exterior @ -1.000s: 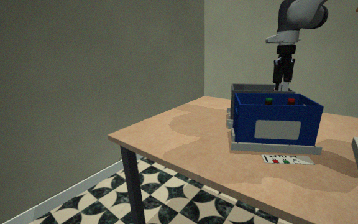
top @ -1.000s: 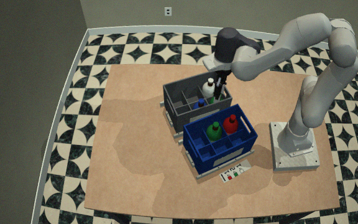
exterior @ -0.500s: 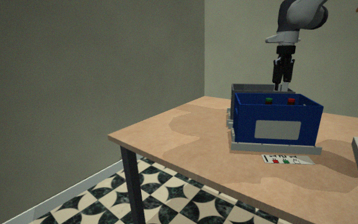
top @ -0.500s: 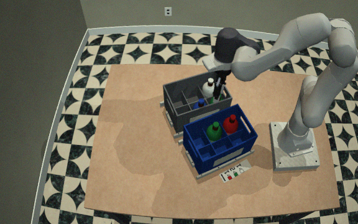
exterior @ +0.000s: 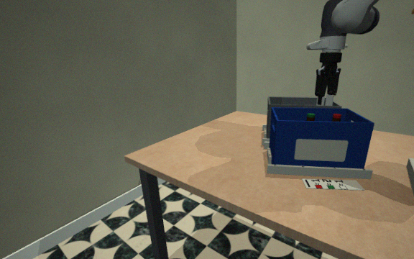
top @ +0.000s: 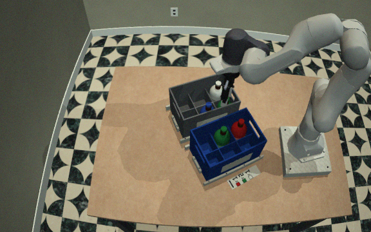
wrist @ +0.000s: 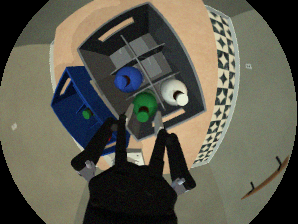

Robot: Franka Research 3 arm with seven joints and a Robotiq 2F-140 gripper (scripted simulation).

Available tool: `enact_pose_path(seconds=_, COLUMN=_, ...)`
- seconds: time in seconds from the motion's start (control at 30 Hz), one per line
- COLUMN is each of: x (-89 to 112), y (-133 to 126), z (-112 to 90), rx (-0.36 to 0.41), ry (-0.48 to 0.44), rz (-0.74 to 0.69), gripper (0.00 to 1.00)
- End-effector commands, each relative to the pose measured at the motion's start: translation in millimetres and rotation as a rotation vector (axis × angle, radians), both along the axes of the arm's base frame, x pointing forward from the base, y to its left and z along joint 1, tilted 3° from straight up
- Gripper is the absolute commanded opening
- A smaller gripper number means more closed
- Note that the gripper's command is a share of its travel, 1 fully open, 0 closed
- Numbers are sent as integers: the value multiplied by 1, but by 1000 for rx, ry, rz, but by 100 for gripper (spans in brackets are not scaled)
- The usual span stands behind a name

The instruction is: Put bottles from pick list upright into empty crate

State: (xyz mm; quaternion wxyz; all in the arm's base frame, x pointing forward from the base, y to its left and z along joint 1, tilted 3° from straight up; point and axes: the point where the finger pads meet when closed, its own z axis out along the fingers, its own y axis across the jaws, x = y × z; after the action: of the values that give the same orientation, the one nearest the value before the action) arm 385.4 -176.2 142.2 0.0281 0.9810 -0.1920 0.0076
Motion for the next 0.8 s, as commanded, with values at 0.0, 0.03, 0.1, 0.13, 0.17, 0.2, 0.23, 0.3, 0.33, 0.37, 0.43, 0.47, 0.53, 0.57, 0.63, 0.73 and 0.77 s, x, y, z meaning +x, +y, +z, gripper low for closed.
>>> enact_pose_path(seconds=0.0, x=-1, y=-1, z=-2, rx=0, ry=3, rz=1, gripper=38)
enact_pose_path(seconds=0.03, x=-1, y=-1, z=-2, rx=0, ry=3, rz=1, gripper=38)
enact_pose_path(seconds=0.1, x=-1, y=-1, z=-2, rx=0, ry=3, rz=1, gripper=38)
enact_pose_path(seconds=0.13, x=-1, y=-1, z=-2, rx=0, ry=3, rz=1, gripper=38)
enact_pose_path(seconds=0.17, x=-1, y=-1, z=-2, rx=0, ry=3, rz=1, gripper=38)
enact_pose_path(seconds=0.2, x=-1, y=-1, z=-2, rx=0, ry=3, rz=1, gripper=38)
enact_pose_path(seconds=0.23, x=-1, y=-1, z=-2, rx=0, ry=3, rz=1, gripper=38)
enact_pose_path(seconds=0.3, x=-1, y=-1, z=-2, rx=0, ry=3, rz=1, gripper=38)
enact_pose_path(seconds=0.33, x=-1, y=-1, z=-2, rx=0, ry=3, rz=1, gripper=38)
enact_pose_path(seconds=0.37, x=-1, y=-1, z=-2, rx=0, ry=3, rz=1, gripper=38)
enact_pose_path(seconds=0.43, x=-1, y=-1, z=-2, rx=0, ry=3, rz=1, gripper=38)
enact_pose_path(seconds=0.47, x=-1, y=-1, z=-2, rx=0, ry=3, rz=1, gripper=38)
enact_pose_path(seconds=0.53, x=-1, y=-1, z=-2, rx=0, ry=3, rz=1, gripper=38)
enact_pose_path(seconds=0.57, x=-1, y=-1, z=-2, rx=0, ry=3, rz=1, gripper=38)
enact_pose_path(seconds=0.63, x=-1, y=-1, z=1, rx=0, ry=3, rz=1, gripper=0)
enact_pose_path(seconds=0.73, x=-1, y=-1, z=1, rx=0, ry=3, rz=1, gripper=0)
enact_pose_path(seconds=0.77, x=-1, y=-1, z=1, rx=0, ry=3, rz=1, gripper=0)
